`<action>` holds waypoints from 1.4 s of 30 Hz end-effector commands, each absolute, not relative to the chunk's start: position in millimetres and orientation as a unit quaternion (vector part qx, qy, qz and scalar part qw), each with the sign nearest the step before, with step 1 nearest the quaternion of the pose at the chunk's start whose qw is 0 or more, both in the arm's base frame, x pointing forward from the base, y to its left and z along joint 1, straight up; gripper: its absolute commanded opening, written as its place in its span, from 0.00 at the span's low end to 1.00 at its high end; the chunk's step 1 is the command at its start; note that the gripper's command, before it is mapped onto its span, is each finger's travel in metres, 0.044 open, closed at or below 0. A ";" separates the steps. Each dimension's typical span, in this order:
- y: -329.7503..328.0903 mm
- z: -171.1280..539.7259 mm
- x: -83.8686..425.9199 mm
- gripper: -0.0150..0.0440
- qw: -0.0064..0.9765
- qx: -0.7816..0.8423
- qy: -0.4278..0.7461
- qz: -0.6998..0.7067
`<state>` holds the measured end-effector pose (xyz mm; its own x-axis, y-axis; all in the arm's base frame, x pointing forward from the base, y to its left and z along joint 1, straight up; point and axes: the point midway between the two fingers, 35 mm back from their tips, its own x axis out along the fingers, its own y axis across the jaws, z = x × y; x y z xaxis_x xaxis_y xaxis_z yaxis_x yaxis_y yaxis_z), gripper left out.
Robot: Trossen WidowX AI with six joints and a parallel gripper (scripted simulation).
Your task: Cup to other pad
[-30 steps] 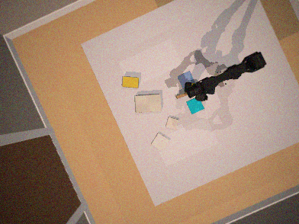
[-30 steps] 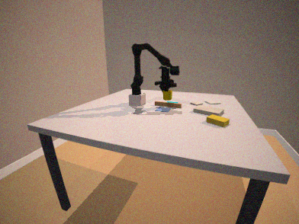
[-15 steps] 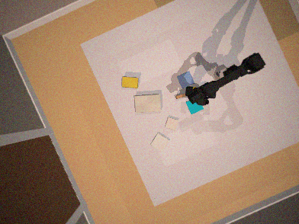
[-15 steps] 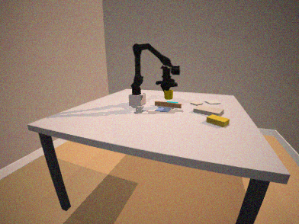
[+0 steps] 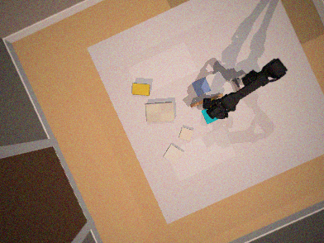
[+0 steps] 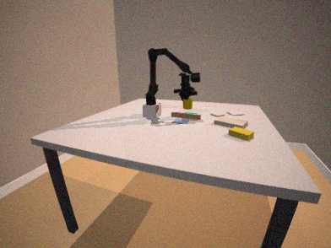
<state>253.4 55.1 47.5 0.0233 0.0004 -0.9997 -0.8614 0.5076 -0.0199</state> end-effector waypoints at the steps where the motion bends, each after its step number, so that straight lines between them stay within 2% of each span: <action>1: 62.2 48.1 255.2 0.25 0.622 -0.353 0.607 0.346; 25: 111.7 50.0 257.6 0.25 0.623 -0.351 0.607 0.347; 42: 113.5 25.5 259.3 0.25 0.623 -0.351 0.606 0.347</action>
<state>261.8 114.1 32.6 0.0350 0.0097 -0.9993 -0.8614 0.5073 -0.0252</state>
